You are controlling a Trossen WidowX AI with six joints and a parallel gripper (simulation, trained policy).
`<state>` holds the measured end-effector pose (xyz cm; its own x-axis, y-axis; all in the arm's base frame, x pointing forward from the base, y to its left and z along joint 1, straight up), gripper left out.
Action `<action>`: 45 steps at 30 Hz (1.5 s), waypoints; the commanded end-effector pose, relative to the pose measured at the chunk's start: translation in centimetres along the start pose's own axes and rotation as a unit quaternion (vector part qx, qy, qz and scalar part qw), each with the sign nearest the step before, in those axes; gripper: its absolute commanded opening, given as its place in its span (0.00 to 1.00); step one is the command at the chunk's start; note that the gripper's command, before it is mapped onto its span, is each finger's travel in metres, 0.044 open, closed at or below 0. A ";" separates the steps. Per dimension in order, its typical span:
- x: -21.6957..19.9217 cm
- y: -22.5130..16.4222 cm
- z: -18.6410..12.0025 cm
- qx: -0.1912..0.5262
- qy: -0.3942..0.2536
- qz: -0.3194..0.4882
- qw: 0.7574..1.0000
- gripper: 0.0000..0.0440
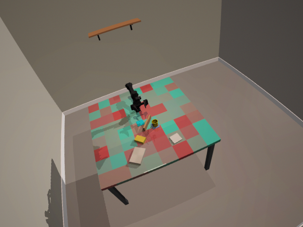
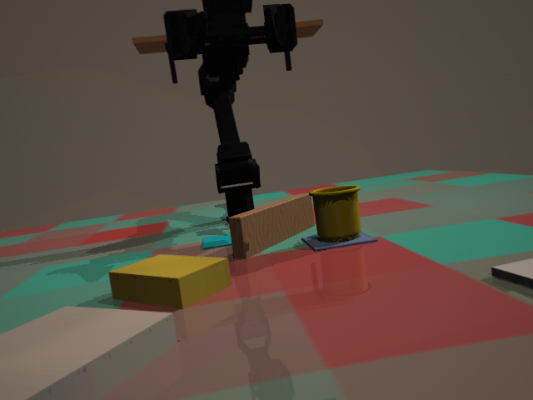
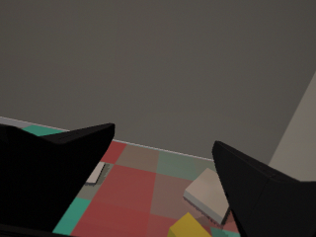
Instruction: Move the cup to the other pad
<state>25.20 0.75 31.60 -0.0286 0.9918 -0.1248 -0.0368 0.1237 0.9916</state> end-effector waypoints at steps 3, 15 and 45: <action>0.1 0.4 0.1 0.001 0.003 -0.001 1.000 0.73; 0.4 1.4 1.1 0.041 0.014 0.019 0.999 0.21; 2.7 3.8 4.5 0.191 0.046 0.159 0.968 0.32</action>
Point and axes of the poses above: the point midway between the two fingers, 35 mm back from their tips, its own z axis out along the fingers, its own x axis across the jaws, y = z × x, the point moved 6 cm from there along -z, back along the fingers, and after that the axes turned 6 degrees about -z, right-handed, at the moved point
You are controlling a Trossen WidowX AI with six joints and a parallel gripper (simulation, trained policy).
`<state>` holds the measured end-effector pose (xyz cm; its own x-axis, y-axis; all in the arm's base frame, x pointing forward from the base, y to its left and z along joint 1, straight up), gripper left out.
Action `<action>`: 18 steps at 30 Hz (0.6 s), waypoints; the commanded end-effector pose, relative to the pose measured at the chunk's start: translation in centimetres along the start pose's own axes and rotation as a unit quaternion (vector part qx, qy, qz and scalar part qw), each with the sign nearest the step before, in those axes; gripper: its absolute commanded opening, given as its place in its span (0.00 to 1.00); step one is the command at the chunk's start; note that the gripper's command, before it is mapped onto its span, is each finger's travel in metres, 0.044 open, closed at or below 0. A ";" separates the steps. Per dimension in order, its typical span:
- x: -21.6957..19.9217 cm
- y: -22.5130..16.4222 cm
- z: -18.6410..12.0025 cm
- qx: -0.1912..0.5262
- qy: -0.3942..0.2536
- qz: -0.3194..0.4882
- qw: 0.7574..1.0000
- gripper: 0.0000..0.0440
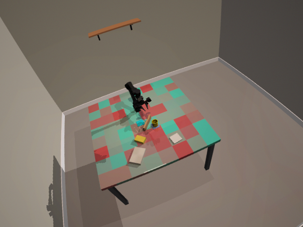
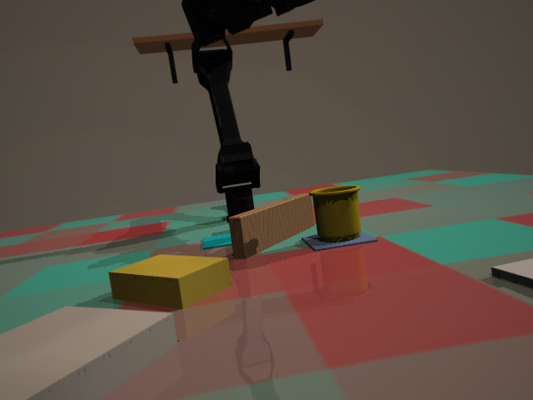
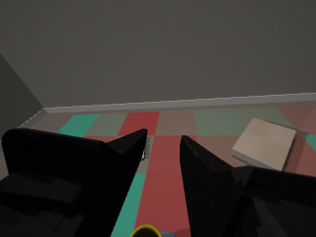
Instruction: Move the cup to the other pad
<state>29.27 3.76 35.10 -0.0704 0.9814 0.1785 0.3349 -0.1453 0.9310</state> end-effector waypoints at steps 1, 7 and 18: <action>0.3 0.2 0.3 0.018 0.003 0.018 1.000 0.32; 1.0 0.6 0.8 0.052 0.004 0.053 0.997 0.33; 2.2 1.0 1.7 0.116 -0.003 0.120 0.986 0.35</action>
Point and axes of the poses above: the point midway between the two fingers, 35 mm back from their tips, its own z axis out along the fingers, its own x axis across the jaws, y = z × x, the point moved 6 cm from there along -z, back along the fingers, and after that the axes turned 6 degrees about -z, right-handed, at the moved point
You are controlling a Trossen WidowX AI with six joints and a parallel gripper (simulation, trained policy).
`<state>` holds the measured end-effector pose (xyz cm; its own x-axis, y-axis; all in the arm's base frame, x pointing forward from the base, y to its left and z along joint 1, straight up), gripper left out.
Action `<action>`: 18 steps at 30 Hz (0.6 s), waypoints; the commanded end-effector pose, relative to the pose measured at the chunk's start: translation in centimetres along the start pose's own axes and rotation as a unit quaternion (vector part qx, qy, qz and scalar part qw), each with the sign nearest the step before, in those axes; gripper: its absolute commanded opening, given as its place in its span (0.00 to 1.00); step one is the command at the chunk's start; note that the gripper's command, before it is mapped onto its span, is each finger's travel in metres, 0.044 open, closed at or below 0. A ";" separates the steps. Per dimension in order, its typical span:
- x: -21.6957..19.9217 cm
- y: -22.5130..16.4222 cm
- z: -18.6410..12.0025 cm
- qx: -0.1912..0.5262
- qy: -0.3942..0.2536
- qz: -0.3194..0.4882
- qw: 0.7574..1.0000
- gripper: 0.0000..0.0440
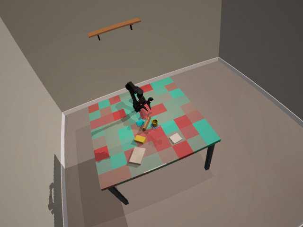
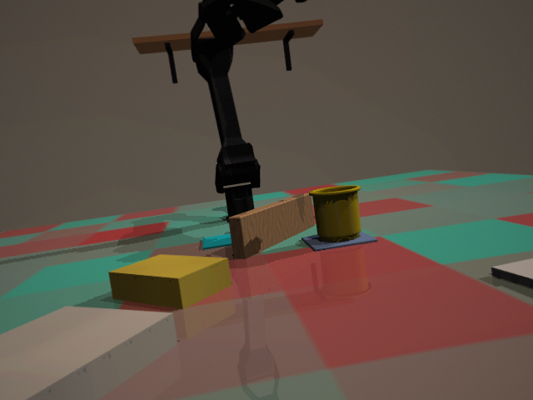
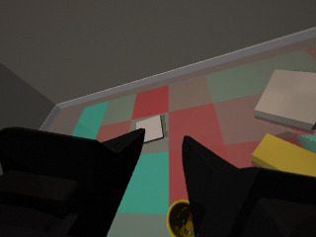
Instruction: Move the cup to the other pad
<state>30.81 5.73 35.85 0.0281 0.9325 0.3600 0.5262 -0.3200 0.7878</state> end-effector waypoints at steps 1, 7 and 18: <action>0.4 0.0 0.3 0.019 -0.001 0.020 1.000 0.36; 1.1 0.1 0.8 0.054 -0.010 0.058 0.997 0.36; 2.4 -0.2 1.7 0.115 -0.035 0.126 0.985 0.37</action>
Point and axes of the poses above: the point midway between the two fingers, 35 mm back from their tips, its own z axis out along the fingers, its own x axis across the jaws, y = z × x, the point moved 6 cm from there along -z, back along the fingers, and after that the axes turned 6 degrees about -z, right-handed, at the moved point
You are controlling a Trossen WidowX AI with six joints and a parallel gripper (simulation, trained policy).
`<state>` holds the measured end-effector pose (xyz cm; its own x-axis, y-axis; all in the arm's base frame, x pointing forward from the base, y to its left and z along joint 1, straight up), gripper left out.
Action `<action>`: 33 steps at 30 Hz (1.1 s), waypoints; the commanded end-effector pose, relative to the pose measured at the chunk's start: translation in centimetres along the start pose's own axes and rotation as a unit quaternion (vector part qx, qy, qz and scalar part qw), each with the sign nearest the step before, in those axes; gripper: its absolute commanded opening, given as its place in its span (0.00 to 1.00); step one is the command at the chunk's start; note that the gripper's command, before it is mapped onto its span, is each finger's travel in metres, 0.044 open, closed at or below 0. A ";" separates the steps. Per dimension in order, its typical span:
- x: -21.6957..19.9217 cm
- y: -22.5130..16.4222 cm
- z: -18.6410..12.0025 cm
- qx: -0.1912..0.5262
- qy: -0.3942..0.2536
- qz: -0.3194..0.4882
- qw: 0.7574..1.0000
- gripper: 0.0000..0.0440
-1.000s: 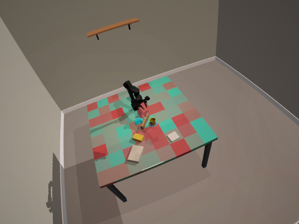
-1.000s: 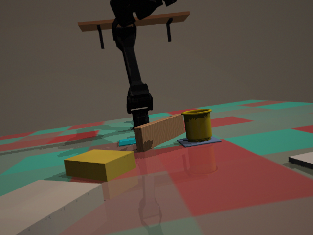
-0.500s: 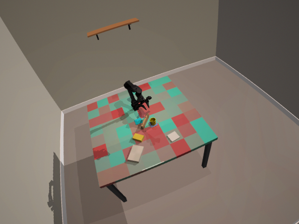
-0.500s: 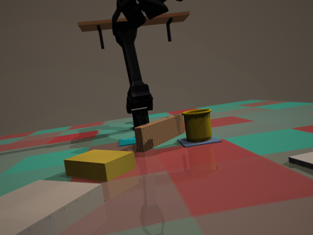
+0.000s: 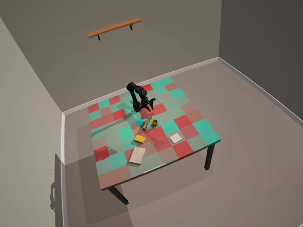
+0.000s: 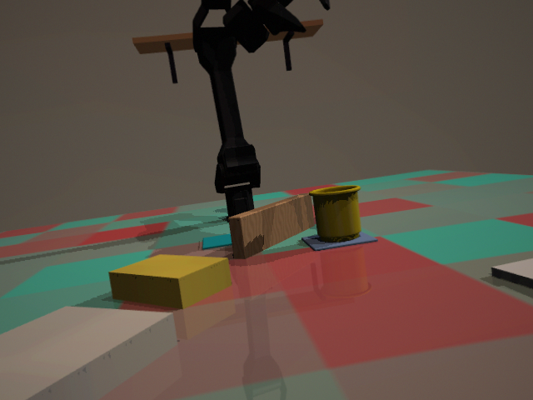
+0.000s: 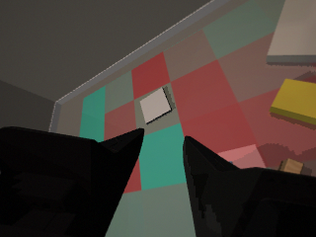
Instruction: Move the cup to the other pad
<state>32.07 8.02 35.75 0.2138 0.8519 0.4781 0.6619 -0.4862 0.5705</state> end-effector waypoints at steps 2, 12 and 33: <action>0.4 -0.2 0.4 0.023 -0.010 0.026 0.999 0.37; 1.1 -0.8 1.6 0.072 -0.049 0.080 0.993 0.35; -0.3 -3.4 5.6 0.165 -0.179 0.133 0.961 0.35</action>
<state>33.69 10.53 30.51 0.5831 0.7504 0.3114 0.7309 -0.6519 0.2021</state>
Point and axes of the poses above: the point midway between the two fingers, 35 mm back from their tips, its own z axis out along the fingers, its own x axis across the jaws, y = z × x, the point moved 6 cm from there along -z, back along the fingers, and after that the axes turned 6 degrees about -z, right-handed, at the moved point
